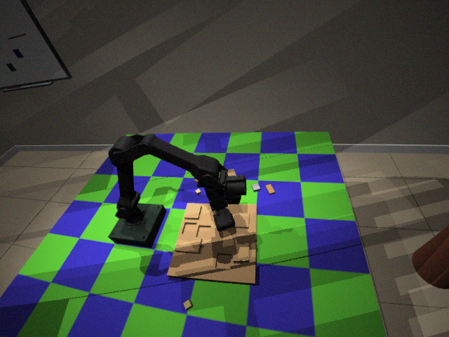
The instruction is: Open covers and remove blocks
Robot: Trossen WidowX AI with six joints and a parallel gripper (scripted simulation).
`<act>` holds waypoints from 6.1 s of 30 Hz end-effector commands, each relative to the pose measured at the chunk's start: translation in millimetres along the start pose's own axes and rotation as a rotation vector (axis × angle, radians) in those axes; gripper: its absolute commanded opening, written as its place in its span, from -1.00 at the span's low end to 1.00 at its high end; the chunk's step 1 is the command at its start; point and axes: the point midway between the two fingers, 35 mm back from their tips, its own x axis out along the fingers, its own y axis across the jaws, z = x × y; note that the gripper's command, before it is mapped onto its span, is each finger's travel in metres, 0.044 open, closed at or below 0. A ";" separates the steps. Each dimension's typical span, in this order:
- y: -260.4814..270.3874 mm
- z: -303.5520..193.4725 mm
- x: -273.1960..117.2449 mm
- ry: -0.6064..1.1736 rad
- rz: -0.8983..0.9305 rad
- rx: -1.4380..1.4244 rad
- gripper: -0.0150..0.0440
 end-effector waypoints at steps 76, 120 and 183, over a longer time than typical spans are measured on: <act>0.4 0.4 -0.1 -0.001 0.003 1.173 0.00; 0.5 0.3 -0.1 0.000 0.003 1.831 0.00; 0.6 0.2 0.0 0.001 0.003 2.773 0.00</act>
